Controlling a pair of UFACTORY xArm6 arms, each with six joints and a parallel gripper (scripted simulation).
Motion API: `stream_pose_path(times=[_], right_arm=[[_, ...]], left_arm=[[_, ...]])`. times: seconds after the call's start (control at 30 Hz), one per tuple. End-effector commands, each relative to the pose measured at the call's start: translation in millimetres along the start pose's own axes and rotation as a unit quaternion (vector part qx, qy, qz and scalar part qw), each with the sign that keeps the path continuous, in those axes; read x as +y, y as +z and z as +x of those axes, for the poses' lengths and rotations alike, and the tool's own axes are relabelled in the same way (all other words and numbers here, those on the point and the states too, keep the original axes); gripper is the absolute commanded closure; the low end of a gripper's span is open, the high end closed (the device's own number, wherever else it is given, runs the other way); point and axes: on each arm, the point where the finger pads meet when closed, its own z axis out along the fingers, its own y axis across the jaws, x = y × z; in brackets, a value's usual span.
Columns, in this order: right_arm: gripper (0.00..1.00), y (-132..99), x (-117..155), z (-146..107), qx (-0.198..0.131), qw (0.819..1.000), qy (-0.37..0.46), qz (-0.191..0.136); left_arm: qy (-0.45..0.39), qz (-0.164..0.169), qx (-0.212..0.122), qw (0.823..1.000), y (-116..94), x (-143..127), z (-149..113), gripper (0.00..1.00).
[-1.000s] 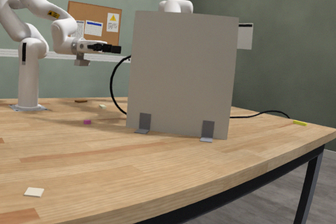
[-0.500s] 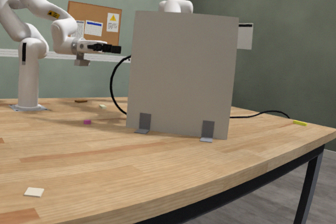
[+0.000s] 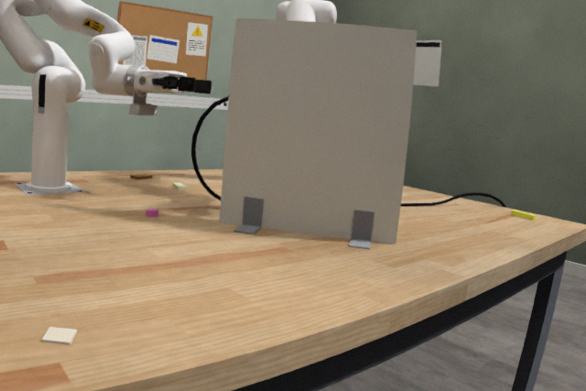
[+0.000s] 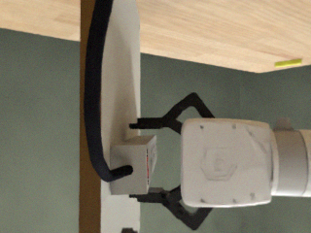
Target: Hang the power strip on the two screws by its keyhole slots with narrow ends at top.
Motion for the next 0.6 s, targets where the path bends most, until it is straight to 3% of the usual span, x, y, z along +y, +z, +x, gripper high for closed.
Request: stream_pose_path(times=[0.0,0.57], right_arm=[[0.0,0.5,0.0,-1.7,-0.002,1.0,0.0,0.0],[0.0,0.5,0.0,-1.7,-0.002,1.0,0.0,0.0]], left_arm=[[0.0,-0.002,0.0,1.0,0.7,2.3,0.0,0.12],[0.0,-0.003,0.0,1.0,0.7,1.6,0.0,0.12]])
